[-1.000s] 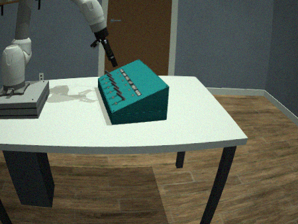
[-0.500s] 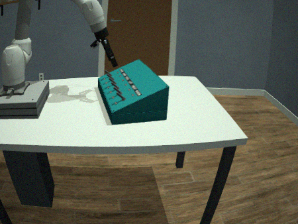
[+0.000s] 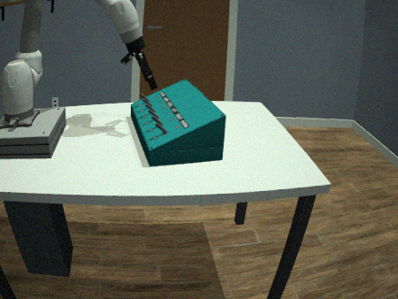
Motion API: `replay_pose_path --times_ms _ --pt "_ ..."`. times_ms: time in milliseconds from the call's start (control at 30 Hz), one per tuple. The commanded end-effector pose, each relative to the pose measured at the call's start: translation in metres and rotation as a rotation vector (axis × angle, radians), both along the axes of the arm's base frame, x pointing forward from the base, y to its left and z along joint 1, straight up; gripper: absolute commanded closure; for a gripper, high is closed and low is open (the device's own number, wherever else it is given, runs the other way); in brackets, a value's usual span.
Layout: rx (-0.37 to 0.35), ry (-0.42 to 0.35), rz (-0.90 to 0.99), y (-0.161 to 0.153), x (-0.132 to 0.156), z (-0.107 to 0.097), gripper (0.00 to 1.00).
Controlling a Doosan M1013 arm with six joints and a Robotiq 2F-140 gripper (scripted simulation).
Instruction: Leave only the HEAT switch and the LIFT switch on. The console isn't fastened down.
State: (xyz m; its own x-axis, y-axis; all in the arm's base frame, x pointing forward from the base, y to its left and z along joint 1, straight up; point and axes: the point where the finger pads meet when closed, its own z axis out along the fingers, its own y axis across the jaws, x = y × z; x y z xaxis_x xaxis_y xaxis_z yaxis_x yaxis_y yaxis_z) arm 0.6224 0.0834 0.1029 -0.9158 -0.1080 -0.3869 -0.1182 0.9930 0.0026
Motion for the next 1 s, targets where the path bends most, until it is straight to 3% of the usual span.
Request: replay_pose_path --times_ms 0,967 --pt "0.000 -0.001 0.000 0.0001 0.0004 0.0006 0.00" --pt "0.000 -0.001 0.000 -0.0095 0.0015 0.0006 0.00"
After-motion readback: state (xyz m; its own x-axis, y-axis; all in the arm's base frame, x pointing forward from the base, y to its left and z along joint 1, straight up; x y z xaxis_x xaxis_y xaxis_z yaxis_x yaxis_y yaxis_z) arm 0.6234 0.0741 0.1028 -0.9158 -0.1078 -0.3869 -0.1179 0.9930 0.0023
